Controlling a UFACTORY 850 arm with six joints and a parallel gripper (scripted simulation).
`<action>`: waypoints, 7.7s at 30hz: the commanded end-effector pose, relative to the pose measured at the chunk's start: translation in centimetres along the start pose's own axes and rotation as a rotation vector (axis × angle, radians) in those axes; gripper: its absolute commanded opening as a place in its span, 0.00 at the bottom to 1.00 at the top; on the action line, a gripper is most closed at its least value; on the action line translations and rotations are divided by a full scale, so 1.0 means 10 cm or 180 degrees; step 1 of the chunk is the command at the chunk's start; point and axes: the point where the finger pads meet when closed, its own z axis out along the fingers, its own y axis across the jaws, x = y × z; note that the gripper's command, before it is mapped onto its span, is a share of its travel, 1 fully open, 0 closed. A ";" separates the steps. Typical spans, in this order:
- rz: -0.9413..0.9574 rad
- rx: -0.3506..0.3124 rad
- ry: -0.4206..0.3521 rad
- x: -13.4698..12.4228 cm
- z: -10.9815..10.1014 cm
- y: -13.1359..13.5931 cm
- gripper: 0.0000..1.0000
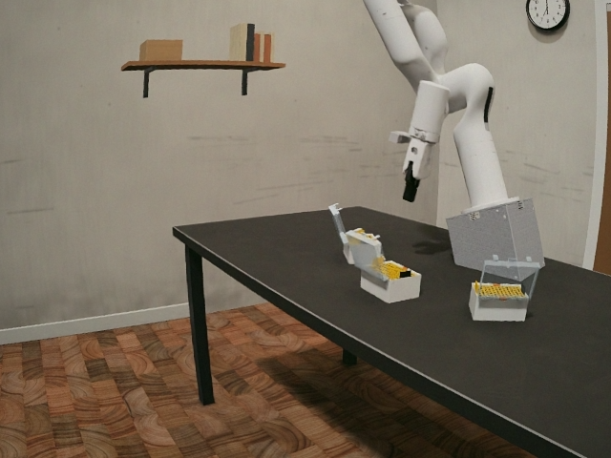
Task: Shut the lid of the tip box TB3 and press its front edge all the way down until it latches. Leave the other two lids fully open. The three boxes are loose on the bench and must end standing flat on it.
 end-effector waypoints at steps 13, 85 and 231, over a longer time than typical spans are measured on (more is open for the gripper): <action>-0.1542 0.0187 -0.0542 0.67 0.12 -0.33 0.00; -0.2073 0.0266 -0.0693 2.28 0.51 -1.12 0.00; -0.2073 0.0265 -0.0694 1.45 0.76 -0.54 0.00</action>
